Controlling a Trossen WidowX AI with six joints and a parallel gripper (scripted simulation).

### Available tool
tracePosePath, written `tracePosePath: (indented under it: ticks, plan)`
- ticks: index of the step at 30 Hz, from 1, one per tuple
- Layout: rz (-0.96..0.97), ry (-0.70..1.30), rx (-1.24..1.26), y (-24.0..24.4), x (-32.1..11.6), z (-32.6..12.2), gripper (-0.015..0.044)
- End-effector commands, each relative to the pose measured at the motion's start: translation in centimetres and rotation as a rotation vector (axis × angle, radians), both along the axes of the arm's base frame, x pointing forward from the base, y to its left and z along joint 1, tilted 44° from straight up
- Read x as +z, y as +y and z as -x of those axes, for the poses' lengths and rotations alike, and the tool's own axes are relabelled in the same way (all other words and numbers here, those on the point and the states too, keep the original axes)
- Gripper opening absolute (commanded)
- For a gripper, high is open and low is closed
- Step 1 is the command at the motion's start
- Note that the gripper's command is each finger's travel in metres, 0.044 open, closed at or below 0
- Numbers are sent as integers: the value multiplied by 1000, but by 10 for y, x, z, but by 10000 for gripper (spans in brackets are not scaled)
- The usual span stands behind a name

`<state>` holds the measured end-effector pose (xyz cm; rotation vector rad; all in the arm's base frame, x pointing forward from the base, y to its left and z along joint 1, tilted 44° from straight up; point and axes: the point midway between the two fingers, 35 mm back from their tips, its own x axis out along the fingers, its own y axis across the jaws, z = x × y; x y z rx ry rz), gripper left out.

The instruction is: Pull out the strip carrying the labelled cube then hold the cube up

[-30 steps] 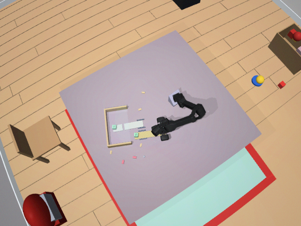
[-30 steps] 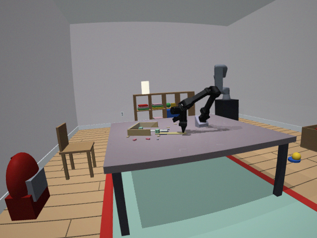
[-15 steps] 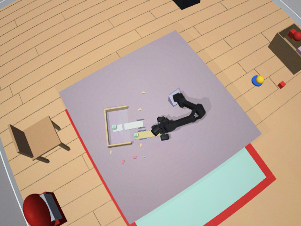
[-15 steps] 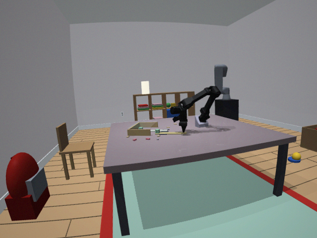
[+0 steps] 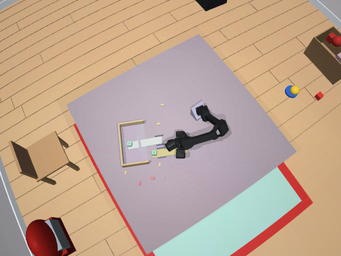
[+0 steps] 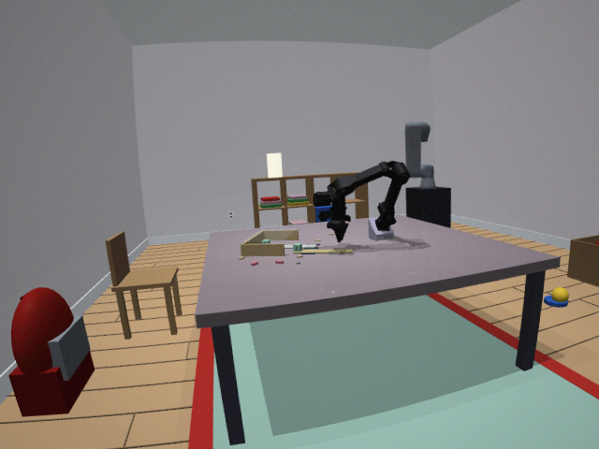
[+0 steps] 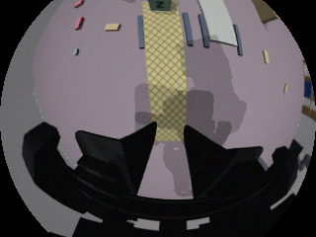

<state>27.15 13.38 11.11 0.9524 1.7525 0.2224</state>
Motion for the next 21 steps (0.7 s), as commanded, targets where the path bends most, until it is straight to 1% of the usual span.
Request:
tracePosePath:
  ticks: [1,8,21]
  plan:
    - [3,20,-23,-4,-3,-15,262]
    - [3,19,-23,-10,-9,-38,440]
    - [4,17,-23,-22,-19,-81,440]
